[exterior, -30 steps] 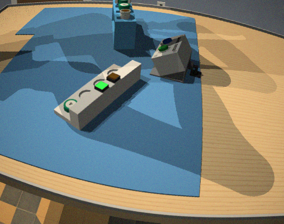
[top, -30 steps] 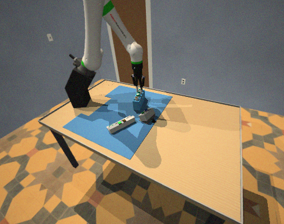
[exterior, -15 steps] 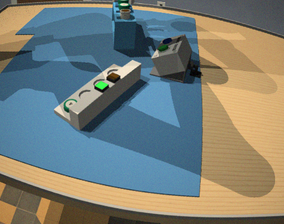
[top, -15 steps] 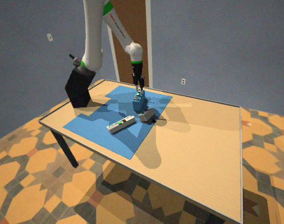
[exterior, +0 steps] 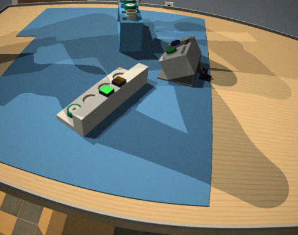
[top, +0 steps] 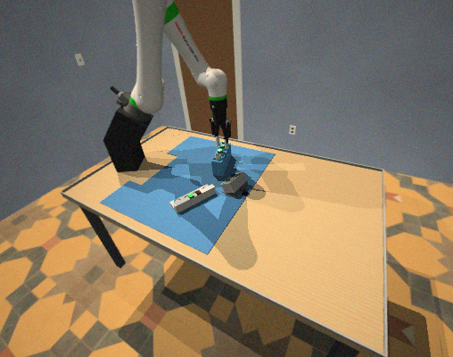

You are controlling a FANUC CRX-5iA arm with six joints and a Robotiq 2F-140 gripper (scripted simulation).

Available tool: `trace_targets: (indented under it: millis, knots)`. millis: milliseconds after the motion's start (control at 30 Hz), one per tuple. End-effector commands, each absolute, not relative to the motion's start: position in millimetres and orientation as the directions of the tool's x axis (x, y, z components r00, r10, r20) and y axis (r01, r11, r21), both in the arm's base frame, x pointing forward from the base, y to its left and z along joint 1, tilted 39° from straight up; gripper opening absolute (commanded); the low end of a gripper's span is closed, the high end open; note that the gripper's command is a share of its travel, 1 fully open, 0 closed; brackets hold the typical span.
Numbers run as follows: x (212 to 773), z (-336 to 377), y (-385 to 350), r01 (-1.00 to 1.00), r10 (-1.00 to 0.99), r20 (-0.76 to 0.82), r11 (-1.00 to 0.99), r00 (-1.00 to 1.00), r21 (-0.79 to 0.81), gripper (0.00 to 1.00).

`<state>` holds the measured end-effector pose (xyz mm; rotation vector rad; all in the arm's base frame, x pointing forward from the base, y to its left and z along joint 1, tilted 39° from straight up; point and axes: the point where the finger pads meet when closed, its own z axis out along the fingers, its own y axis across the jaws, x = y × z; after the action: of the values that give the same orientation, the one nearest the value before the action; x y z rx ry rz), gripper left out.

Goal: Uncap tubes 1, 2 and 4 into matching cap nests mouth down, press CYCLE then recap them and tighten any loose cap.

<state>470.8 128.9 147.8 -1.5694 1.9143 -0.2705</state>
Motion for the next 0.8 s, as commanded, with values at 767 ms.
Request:
trace_targets:
  millis: [767]
  knots:
    - [470.9,147.7,128.4,-0.592,-0.813,0.161,-0.527,0.559,-0.61,0.0]
